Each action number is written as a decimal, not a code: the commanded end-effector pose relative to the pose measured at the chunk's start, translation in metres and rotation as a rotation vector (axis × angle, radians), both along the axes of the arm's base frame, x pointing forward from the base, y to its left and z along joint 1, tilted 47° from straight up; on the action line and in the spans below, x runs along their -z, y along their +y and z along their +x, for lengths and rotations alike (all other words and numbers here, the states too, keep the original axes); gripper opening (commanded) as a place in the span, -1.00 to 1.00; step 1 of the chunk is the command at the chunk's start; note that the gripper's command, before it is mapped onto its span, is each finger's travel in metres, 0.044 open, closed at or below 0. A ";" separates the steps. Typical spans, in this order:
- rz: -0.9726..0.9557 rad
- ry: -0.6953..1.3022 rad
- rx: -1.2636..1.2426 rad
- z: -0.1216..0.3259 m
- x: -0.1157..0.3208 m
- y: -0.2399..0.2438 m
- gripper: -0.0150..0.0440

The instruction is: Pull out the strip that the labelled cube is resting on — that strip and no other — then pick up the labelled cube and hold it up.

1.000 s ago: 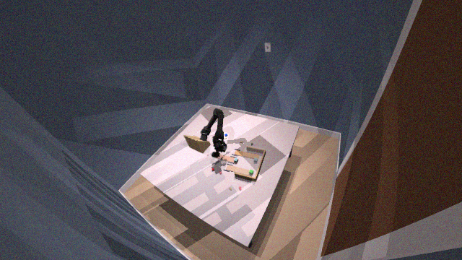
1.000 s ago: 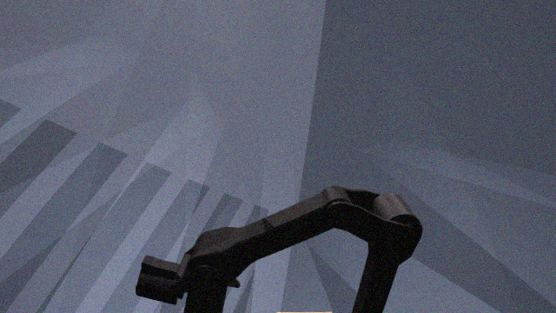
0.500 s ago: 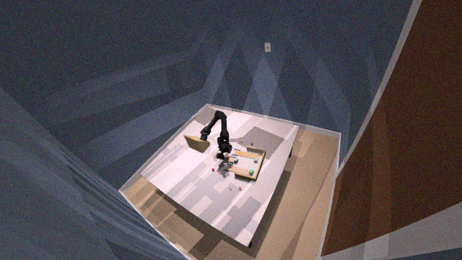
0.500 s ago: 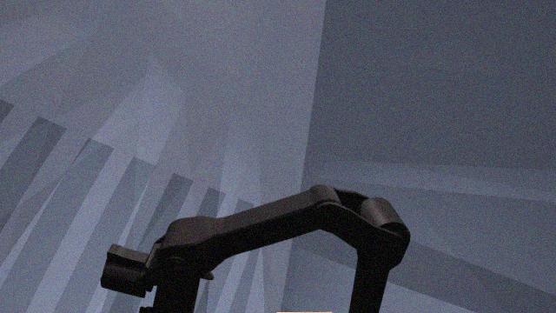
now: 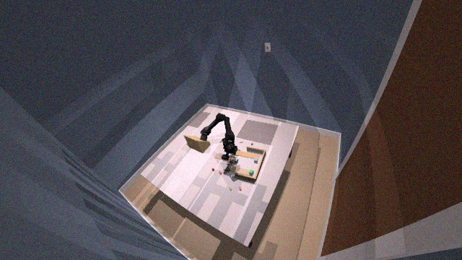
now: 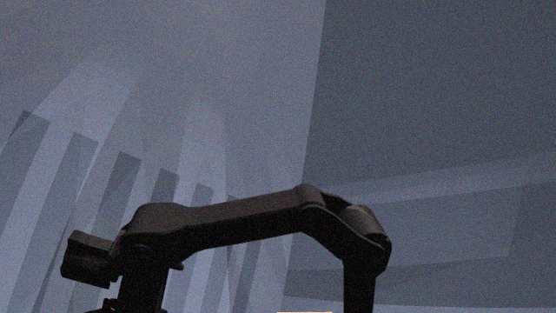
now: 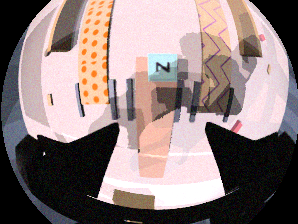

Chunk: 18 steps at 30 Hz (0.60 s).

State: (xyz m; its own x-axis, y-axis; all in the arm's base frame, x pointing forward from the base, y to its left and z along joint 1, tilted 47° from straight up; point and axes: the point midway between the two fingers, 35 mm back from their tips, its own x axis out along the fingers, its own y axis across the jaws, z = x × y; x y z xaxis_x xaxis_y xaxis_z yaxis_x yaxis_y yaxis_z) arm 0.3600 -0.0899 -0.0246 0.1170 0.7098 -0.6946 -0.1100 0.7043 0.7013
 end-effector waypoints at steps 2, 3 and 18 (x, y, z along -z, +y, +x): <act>0.003 0.001 0.005 0.018 -0.005 -0.002 1.00; 0.003 0.001 0.005 0.022 -0.006 -0.003 1.00; 0.003 -0.001 0.005 0.055 -0.011 -0.002 0.56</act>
State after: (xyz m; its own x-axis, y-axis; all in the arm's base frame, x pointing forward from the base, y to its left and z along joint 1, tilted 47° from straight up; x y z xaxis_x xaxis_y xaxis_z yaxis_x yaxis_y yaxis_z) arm 0.4123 -0.0937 -0.0115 0.1203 0.7094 -0.6945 -0.1133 0.7048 0.7003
